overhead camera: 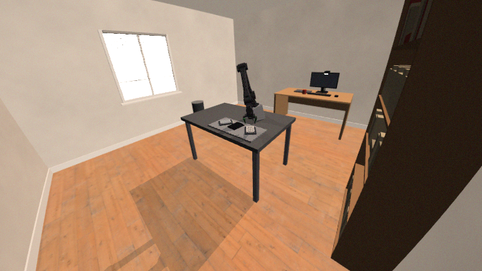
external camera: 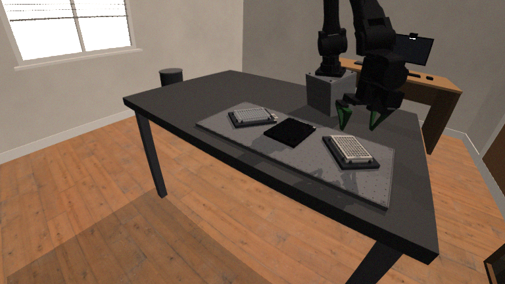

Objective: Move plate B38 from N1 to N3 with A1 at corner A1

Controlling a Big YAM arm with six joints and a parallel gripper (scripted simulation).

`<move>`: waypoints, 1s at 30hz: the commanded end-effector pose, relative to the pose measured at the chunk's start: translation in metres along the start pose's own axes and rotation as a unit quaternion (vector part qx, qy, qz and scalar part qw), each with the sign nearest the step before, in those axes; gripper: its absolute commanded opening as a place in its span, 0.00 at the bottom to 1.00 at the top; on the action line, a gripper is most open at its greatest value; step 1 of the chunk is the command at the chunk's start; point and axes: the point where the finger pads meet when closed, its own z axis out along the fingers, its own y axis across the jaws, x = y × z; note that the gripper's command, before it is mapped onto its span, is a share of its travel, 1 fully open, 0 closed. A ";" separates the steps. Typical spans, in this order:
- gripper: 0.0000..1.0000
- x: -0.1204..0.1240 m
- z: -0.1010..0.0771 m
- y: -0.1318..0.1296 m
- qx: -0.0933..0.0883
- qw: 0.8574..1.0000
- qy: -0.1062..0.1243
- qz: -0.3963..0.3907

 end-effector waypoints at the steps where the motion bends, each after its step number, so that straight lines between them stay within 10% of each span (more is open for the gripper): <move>1: 1.00 0.003 0.012 -0.003 0.000 1.000 0.003 0.000; 30: 1.00 0.005 0.056 -0.002 0.000 1.000 0.004 0.000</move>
